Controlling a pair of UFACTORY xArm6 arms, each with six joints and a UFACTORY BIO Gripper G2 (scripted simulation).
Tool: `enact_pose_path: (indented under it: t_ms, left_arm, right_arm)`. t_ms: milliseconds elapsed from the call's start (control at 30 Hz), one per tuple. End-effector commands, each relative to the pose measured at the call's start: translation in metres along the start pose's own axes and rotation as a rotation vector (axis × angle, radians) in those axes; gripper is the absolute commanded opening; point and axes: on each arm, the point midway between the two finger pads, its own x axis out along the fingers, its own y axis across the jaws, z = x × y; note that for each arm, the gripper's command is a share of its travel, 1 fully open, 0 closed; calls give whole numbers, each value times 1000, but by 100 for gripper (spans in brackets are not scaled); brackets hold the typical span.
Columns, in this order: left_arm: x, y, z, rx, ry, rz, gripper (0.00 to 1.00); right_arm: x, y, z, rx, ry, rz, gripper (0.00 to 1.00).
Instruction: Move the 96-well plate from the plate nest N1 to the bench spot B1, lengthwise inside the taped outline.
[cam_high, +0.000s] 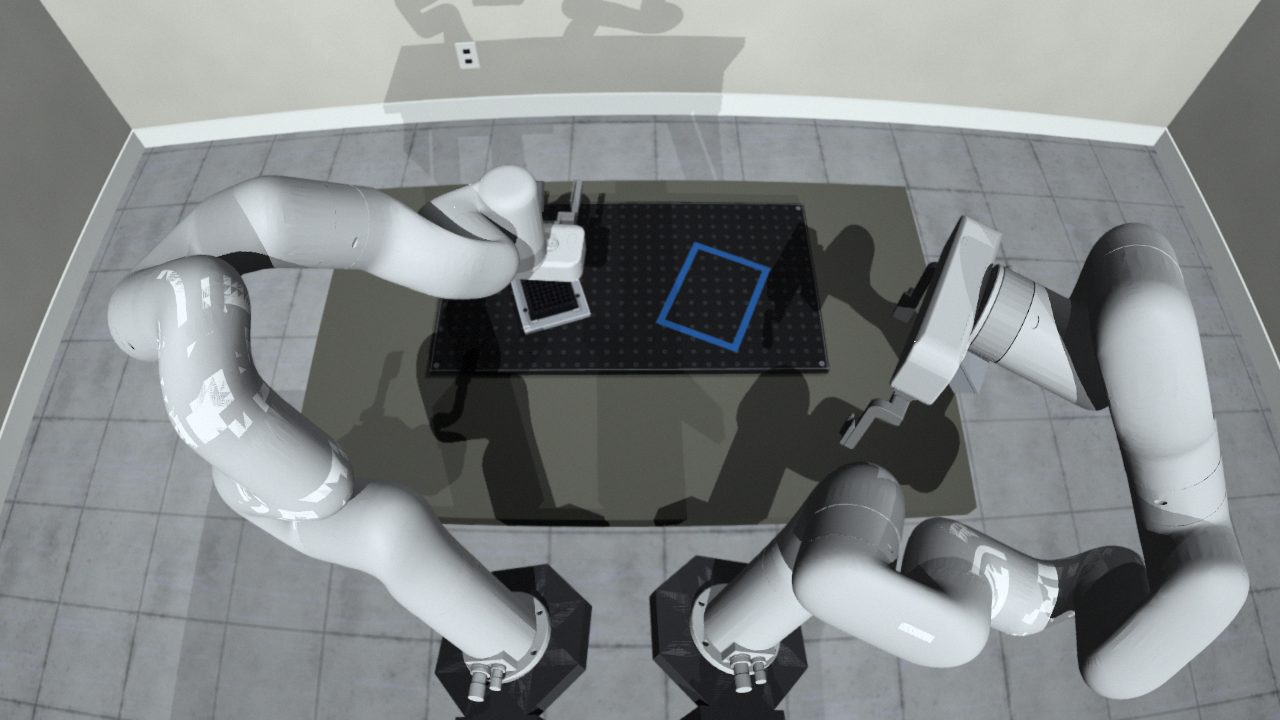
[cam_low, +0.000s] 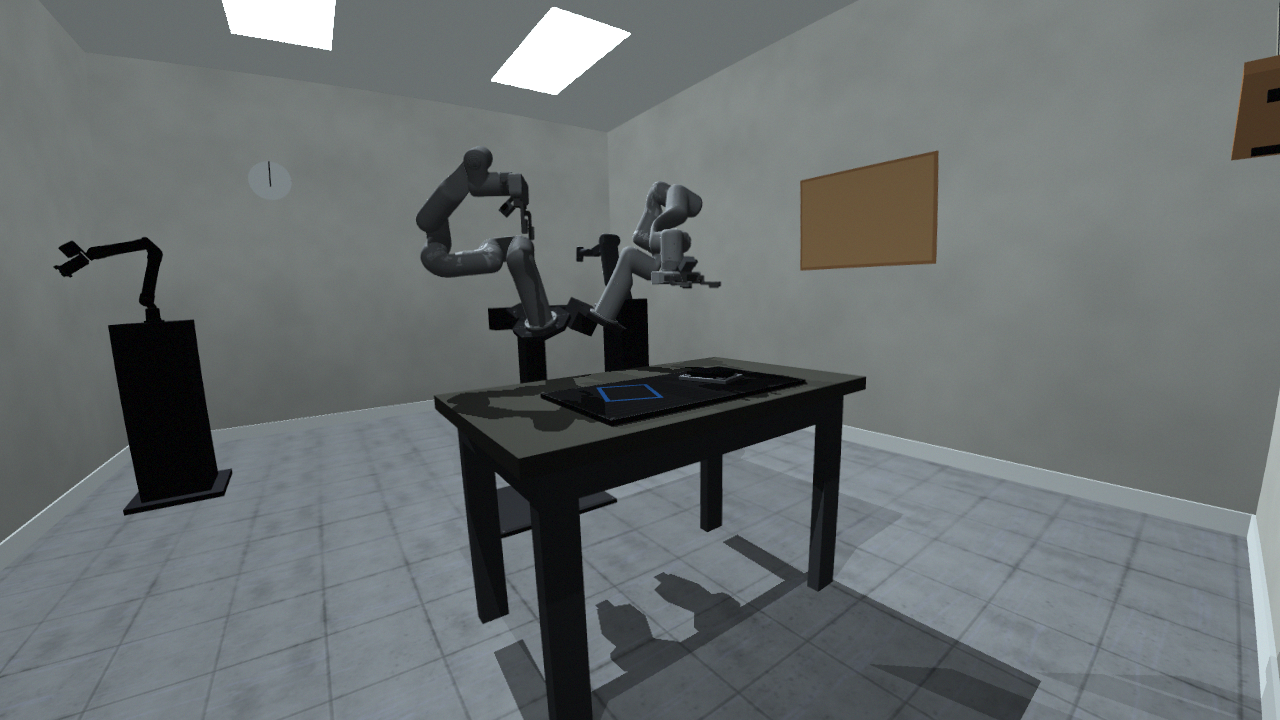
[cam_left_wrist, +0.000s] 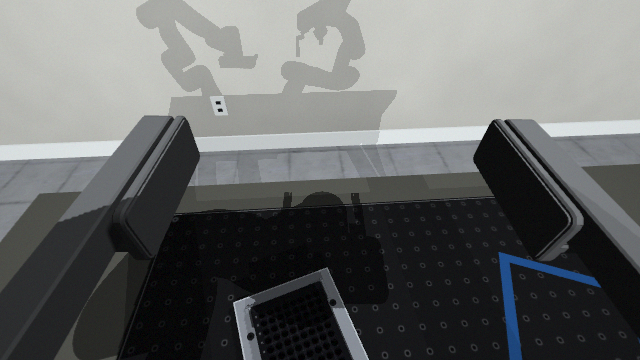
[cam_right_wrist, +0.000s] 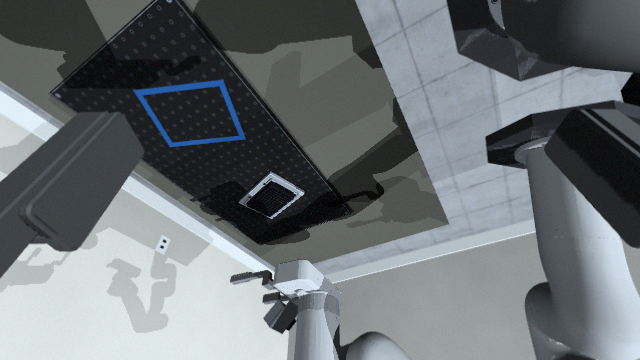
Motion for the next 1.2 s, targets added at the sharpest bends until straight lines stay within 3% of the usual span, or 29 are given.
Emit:
enact_pose_path:
  t_ms: [0, 467, 633, 933, 1033, 1100, 1167]
  left_arm:
    - [-8, -1, 2, -2, -14, 5, 37]
    - [-73, -15, -5, -10, -29, 9, 37]
    - [-85, -18, -7, -10, -29, 9, 37]
    - [-85, -18, -7, -10, -29, 9, 37]
    - [-77, -15, -19, -12, -28, 109, 37]
    - [-77, -15, -19, -12, -28, 109, 37]
    - [-72, -13, -27, -13, -28, 176, 37]
  right_arm:
    - [0, 0, 0, 0, 1, 0, 100]
    - [0, 0, 0, 0, 1, 0, 100]
    - [0, 0, 0, 0, 1, 0, 100]
    - [0, 0, 0, 0, 1, 0, 100]
    - [0, 0, 0, 0, 1, 0, 100]
    - [0, 0, 0, 0, 1, 0, 100]
    - [0, 0, 0, 0, 1, 0, 100]
